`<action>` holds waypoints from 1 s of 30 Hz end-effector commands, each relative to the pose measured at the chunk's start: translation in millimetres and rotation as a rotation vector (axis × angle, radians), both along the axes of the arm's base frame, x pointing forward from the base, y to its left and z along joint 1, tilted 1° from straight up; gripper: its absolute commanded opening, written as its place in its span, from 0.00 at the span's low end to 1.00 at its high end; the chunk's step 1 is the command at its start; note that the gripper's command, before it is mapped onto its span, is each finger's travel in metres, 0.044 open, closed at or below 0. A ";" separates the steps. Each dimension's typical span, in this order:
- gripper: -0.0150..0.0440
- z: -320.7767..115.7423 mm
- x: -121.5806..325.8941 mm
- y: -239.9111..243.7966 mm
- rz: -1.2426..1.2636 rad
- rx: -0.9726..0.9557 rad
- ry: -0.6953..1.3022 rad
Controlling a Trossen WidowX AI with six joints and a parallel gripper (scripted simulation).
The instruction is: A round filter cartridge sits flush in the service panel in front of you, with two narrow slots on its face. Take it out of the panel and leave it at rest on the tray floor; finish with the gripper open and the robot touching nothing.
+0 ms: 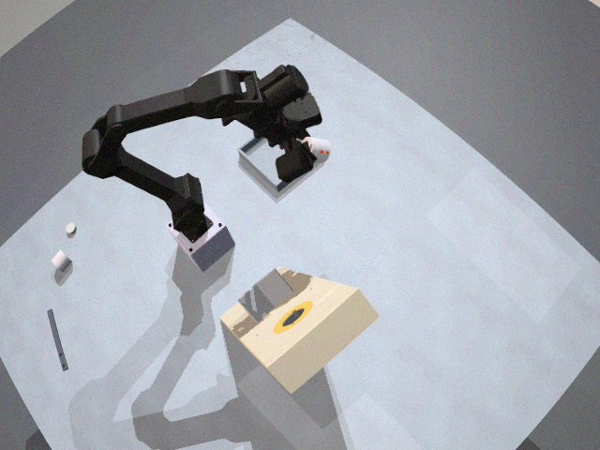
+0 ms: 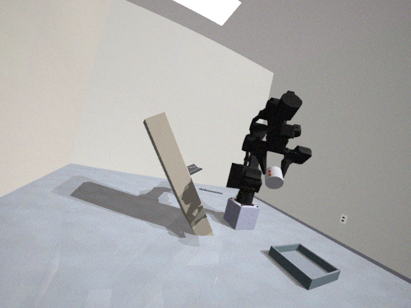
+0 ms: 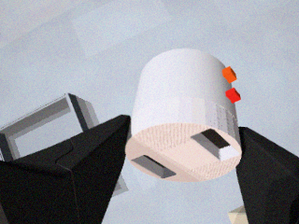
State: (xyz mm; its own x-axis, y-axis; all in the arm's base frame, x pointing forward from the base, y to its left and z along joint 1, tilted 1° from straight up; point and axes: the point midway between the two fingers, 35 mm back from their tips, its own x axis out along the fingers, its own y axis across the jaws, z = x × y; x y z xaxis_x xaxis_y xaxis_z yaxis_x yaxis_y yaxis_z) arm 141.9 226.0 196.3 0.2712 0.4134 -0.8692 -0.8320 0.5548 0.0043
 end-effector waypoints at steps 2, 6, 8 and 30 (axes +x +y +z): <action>0.25 -1.4 -14.2 9.4 0.097 0.009 -0.009; 0.25 -2.7 -15.3 10.5 0.103 0.009 -0.009; 0.25 -6.5 -18.8 13.7 0.119 0.010 -0.009; 0.25 -91.5 -113.8 53.8 0.494 0.016 -0.001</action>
State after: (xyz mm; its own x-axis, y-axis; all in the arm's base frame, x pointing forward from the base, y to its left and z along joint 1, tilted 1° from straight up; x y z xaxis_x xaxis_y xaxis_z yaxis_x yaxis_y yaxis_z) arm 40.7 277.5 113.1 0.0669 0.4989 -0.8641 -0.9897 0.1429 0.0059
